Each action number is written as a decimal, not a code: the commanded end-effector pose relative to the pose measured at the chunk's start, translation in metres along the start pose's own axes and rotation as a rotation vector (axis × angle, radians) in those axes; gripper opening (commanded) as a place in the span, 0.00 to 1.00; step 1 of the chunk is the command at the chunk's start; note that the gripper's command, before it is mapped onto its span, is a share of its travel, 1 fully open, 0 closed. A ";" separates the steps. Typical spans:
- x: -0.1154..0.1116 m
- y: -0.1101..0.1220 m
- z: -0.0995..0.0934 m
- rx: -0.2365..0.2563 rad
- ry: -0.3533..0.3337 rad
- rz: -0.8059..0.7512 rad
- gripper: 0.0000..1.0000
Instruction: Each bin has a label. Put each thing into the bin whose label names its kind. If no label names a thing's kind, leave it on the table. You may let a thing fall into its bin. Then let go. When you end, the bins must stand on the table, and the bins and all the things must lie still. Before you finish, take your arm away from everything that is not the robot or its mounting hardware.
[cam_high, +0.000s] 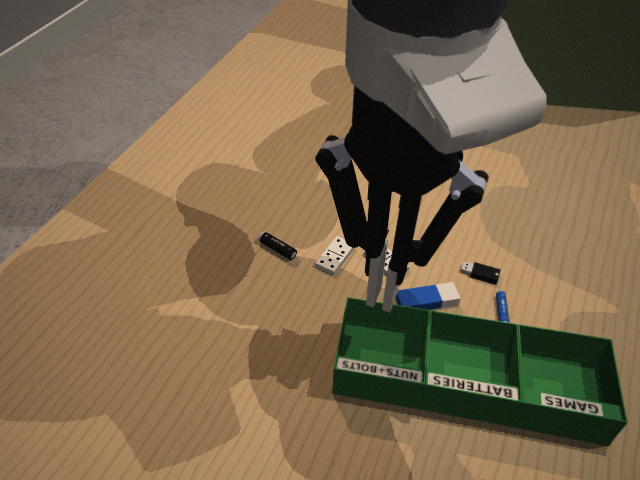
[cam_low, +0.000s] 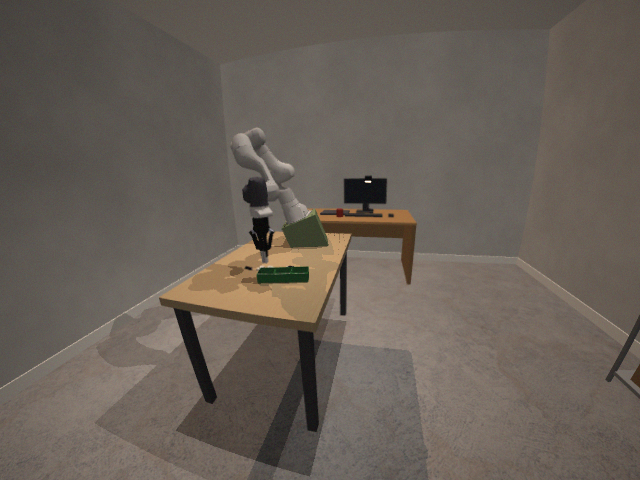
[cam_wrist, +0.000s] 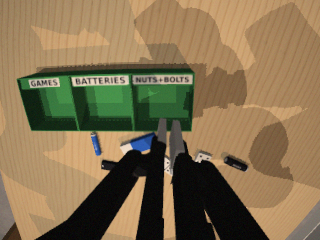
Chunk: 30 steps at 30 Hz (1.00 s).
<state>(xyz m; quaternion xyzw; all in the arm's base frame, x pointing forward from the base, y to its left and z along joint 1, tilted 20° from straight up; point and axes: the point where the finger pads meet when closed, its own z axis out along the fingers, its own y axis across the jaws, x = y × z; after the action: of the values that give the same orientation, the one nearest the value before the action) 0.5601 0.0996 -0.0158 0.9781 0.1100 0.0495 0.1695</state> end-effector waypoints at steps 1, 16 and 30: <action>0.013 -0.003 0.007 0.000 0.009 -0.001 0.05; 0.014 -0.003 0.023 0.000 0.009 -0.001 0.05; 0.014 -0.002 0.060 0.000 0.009 -0.001 0.05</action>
<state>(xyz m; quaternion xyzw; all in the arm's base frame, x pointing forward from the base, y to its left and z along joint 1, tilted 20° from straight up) 0.5775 0.0852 -0.0658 0.9772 0.1152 0.0479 0.1718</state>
